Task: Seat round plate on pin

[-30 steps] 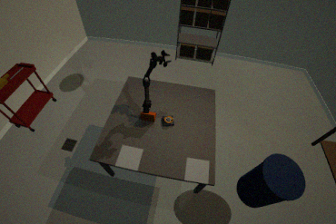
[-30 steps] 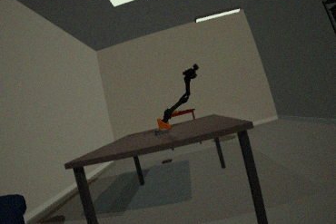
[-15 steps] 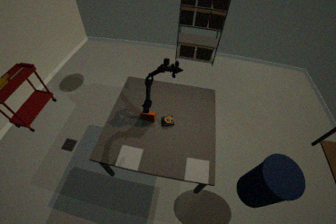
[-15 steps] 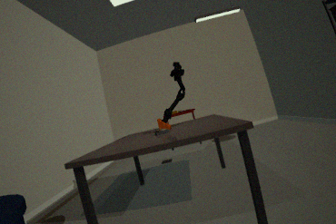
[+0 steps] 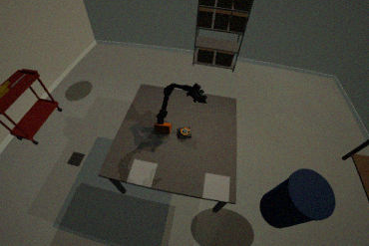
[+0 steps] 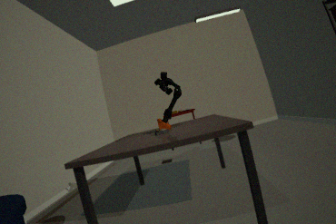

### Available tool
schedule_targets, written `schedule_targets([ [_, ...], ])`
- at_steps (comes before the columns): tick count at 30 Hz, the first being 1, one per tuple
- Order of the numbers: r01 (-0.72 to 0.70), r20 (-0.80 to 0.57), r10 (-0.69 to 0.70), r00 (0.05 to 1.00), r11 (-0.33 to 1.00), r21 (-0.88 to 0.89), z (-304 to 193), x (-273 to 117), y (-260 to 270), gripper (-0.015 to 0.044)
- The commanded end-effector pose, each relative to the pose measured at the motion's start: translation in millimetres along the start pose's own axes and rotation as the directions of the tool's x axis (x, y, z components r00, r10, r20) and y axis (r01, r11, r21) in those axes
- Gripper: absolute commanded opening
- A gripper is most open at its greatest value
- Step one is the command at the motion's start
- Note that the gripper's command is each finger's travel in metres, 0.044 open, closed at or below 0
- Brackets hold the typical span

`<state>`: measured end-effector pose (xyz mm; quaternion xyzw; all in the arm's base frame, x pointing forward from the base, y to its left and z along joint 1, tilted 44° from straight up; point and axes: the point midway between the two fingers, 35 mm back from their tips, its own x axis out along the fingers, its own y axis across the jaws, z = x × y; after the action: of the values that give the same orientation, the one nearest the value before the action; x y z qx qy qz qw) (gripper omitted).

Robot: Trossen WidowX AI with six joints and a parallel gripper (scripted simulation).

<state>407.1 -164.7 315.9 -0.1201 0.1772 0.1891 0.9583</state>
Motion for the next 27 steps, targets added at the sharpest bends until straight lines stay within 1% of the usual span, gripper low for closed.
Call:
schedule_targets([
  [1,-0.093,-0.137,0.128,0.982,0.967,0.239,-61,36,23,0.0],
  [4,-0.129,-0.222,0.231,0.947,0.91,0.395,-102,55,45,0.0],
  [6,-0.137,-0.258,0.281,0.924,0.876,0.463,-120,62,57,0.0],
  [7,-0.138,-0.297,0.341,0.892,0.831,0.539,-141,68,72,0.0],
  [10,-0.118,-0.359,0.459,0.813,0.734,0.669,-178,76,103,0.0],
  [12,-0.086,-0.393,0.543,0.742,0.659,0.747,-202,78,127,0.0],
  [13,-0.079,-0.397,0.556,0.73,0.646,0.759,-205,78,131,0.0],
  [14,-0.057,-0.409,0.595,0.692,0.61,0.791,-216,77,143,0.0],
  [16,0.011,-0.427,0.689,0.585,0.52,0.854,-240,73,172,0.0],
  [17,0.021,-0.428,0.701,0.57,0.508,0.861,-243,72,176,0.0],
  [27,0.021,-0.428,0.701,0.57,0.508,0.861,-244,74,178,0.0],
])
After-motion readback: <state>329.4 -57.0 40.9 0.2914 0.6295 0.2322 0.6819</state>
